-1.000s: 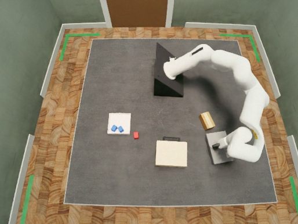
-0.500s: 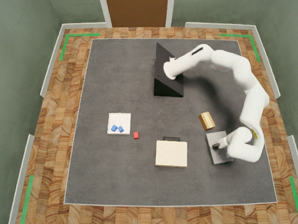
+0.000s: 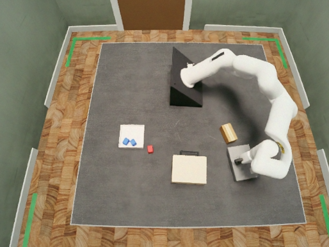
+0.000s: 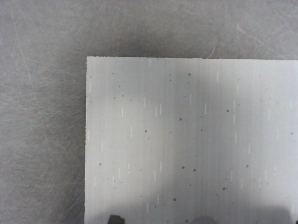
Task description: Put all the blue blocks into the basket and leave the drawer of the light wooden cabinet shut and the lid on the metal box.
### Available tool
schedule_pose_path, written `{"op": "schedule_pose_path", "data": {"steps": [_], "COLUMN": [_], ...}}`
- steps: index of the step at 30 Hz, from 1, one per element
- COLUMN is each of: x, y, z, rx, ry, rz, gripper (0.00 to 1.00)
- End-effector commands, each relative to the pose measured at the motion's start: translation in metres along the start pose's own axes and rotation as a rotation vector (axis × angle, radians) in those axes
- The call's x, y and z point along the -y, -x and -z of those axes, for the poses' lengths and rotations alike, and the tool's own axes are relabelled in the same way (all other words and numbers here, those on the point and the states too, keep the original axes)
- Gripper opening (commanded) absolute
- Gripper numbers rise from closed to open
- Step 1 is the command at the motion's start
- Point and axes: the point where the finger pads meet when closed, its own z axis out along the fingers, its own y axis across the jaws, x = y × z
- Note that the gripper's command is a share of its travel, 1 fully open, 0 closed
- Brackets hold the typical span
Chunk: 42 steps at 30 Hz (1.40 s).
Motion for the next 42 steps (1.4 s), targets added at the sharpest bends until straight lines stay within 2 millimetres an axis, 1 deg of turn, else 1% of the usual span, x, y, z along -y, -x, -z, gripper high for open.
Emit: {"op": "schedule_pose_path", "data": {"steps": [1,8,17,19,34,36,42], "x": [0.000,0.000,0.000,0.000,0.000,0.000,0.000], "y": [-0.001,-0.001,-0.001,-0.001,-0.001,-0.001,-0.001], "z": [0.005,0.017,0.044,0.044,0.092,0.092,0.104], "rx": [-0.003,-0.003,-0.003,-0.003,-0.003,-0.003,-0.003], "ry": [0.000,0.000,0.000,0.000,0.000,0.000,0.000], "rz": [0.001,0.001,0.001,0.001,0.001,0.001,0.001], "gripper": [1.00,1.00,1.00,1.00,1.00,1.00,1.00]}}
